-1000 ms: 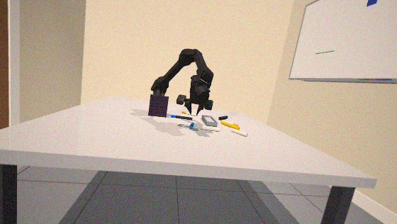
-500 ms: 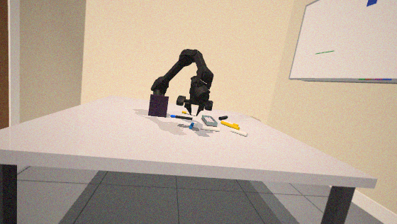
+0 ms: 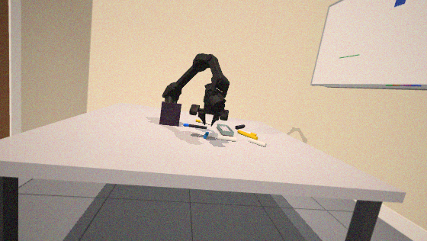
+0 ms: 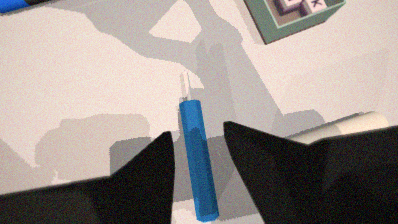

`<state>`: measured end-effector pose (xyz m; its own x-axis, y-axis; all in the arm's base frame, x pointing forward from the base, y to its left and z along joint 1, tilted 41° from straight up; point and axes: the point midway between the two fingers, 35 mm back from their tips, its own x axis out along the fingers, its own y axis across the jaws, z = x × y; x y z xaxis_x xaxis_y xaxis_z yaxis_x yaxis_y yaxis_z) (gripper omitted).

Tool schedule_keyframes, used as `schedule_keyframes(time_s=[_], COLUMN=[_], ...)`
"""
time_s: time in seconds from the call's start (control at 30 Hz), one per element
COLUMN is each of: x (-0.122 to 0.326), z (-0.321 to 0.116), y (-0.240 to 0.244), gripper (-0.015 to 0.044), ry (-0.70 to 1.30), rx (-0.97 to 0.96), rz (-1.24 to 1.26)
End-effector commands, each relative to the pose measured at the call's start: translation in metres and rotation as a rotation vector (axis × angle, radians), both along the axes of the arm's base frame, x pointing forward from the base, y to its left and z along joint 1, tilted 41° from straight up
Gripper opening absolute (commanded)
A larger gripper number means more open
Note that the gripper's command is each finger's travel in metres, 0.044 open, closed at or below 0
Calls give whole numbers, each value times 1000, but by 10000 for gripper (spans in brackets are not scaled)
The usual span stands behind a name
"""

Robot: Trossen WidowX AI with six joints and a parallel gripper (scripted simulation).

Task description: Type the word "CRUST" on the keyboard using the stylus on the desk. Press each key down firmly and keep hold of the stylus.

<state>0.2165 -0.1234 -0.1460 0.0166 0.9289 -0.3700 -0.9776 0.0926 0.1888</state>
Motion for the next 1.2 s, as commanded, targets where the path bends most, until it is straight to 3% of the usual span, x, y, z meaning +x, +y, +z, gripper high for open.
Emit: schedule_keyframes(time_s=[0.0, 1.17], x=[-1, -2], z=[-3, -16], y=[3, 15], gripper=[150, 150], ry=[1, 1], rx=[5, 6], rz=[-3, -3])
